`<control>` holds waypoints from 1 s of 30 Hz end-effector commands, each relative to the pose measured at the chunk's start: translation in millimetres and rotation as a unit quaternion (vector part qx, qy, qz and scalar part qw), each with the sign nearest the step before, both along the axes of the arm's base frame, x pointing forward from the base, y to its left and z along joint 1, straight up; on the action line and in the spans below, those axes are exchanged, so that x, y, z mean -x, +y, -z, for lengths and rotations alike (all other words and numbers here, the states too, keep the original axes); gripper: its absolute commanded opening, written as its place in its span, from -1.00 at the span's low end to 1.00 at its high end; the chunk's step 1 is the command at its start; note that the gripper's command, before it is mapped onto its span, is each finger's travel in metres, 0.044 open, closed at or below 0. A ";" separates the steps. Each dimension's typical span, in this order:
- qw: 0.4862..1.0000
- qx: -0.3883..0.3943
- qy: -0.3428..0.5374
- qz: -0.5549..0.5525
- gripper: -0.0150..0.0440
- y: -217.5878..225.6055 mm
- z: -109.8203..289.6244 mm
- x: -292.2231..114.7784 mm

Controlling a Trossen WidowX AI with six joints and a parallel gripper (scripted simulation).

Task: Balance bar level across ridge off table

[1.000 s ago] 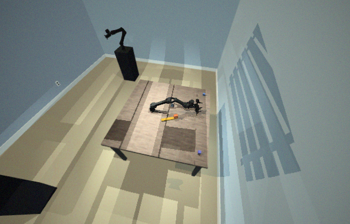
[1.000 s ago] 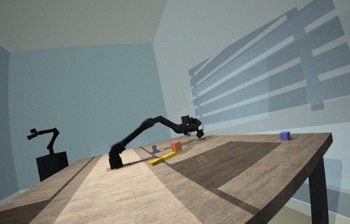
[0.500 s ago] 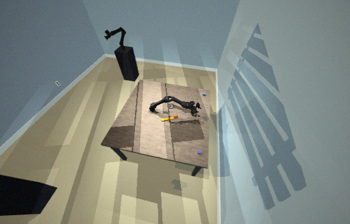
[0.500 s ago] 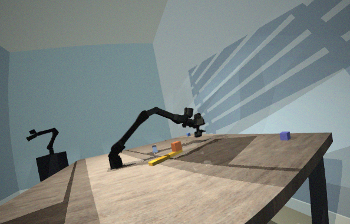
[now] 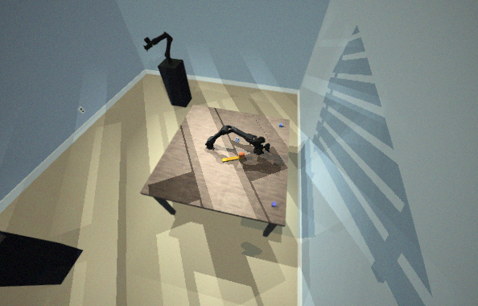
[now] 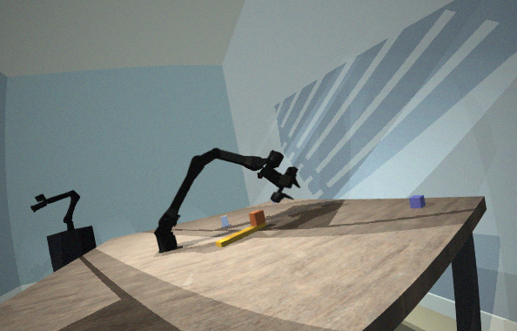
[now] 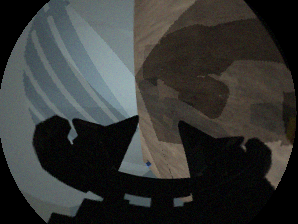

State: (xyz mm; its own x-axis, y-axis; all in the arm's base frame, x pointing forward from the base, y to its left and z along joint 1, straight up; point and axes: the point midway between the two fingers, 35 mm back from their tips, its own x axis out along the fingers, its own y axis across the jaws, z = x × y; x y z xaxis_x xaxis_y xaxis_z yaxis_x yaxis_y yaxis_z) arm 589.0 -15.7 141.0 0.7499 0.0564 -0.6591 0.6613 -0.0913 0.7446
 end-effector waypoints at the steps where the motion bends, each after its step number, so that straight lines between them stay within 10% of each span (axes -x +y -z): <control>1: 0.997 -0.032 0.050 0.054 0.58 -19.0 -1.8 29.0; 30: 0.816 -0.182 0.336 0.434 0.58 -84.0 -26.8 271.3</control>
State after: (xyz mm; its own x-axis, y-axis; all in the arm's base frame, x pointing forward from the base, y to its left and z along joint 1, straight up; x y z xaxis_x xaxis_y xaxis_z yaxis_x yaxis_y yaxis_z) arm 346.8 -98.4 161.8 0.1553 -0.0234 -0.9876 0.5485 -0.8294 0.1060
